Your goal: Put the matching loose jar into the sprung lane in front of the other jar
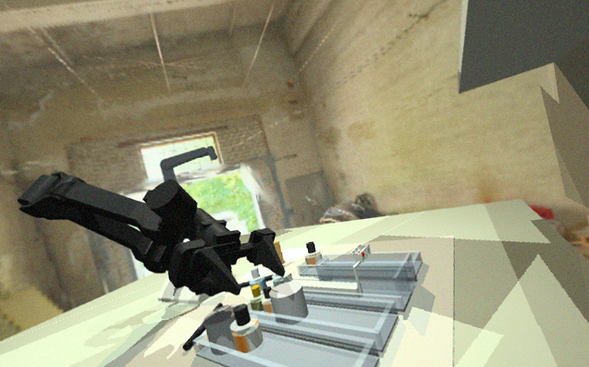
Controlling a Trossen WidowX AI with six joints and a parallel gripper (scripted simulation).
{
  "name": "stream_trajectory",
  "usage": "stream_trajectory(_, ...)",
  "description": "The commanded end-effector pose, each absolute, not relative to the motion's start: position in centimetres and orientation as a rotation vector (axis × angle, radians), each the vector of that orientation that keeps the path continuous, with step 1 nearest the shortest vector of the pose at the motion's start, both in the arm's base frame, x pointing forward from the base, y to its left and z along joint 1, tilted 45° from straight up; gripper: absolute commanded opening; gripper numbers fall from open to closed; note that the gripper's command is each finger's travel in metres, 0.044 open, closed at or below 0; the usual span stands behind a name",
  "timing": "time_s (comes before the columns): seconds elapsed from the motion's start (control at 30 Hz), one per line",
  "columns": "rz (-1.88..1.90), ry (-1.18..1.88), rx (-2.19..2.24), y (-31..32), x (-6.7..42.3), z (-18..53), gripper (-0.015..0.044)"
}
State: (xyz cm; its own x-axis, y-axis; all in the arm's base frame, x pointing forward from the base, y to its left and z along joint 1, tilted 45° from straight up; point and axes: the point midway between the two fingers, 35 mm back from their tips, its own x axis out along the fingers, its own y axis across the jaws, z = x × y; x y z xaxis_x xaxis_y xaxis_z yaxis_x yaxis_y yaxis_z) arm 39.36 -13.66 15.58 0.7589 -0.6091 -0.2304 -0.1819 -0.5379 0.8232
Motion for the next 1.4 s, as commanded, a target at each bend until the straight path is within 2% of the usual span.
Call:
stream_trajectory(0.0, -0.913, -0.088, 1.598, -8.6, 40.1, 10.8, 0.0440)
stream_trajectory(0.17, -1.057, 0.437, 1.000, -5.6, 36.8, 6.6, 0.0440)
stream_trajectory(0.27, -0.994, 0.427, 0.984, -3.1, 37.5, 8.5, 0.0440)
stream_trajectory(0.53, -0.989, 0.822, 0.494, -1.1, 34.2, 5.4, 0.0440)
stream_trajectory(0.77, -0.759, 1.499, -0.452, 0.9, 27.3, 4.7, 0.0440)
stream_trajectory(1.13, -0.749, 1.516, -0.477, 0.9, 27.0, 4.9, 0.0440)
stream_trajectory(1.37, -0.750, 1.515, -0.478, -1.2, 26.7, 2.7, 0.0440)
